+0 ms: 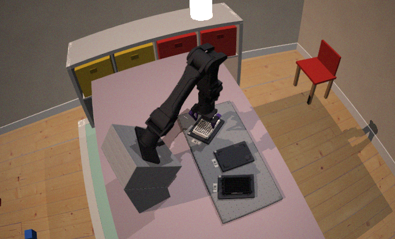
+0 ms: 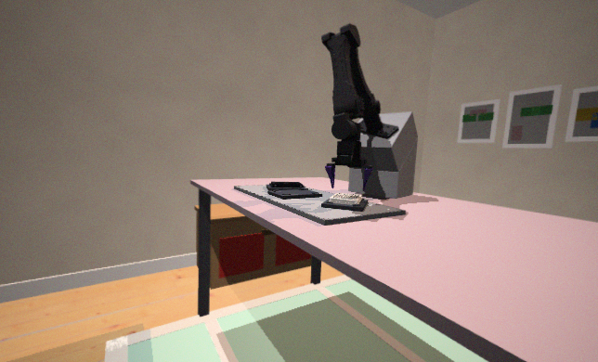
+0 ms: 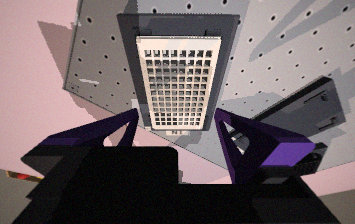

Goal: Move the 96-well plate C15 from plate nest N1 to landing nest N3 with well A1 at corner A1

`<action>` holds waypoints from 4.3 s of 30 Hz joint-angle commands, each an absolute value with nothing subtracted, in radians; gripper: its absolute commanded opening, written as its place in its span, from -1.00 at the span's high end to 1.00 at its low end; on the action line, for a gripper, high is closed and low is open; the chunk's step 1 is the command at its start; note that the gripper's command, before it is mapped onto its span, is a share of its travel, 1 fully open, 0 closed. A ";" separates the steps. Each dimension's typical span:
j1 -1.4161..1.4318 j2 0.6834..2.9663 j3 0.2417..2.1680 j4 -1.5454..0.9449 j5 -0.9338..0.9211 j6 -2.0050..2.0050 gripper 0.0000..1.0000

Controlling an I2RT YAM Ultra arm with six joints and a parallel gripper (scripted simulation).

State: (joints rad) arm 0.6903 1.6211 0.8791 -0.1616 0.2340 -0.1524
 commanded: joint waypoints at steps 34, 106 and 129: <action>0.667 1.736 0.943 -0.029 0.210 -0.180 -1.00; 0.667 1.736 0.943 -0.032 0.210 -0.179 1.00; 0.667 1.736 0.943 -0.032 0.210 -0.179 1.00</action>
State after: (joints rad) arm 0.6640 1.7550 0.9207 -0.0387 0.2165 -0.1738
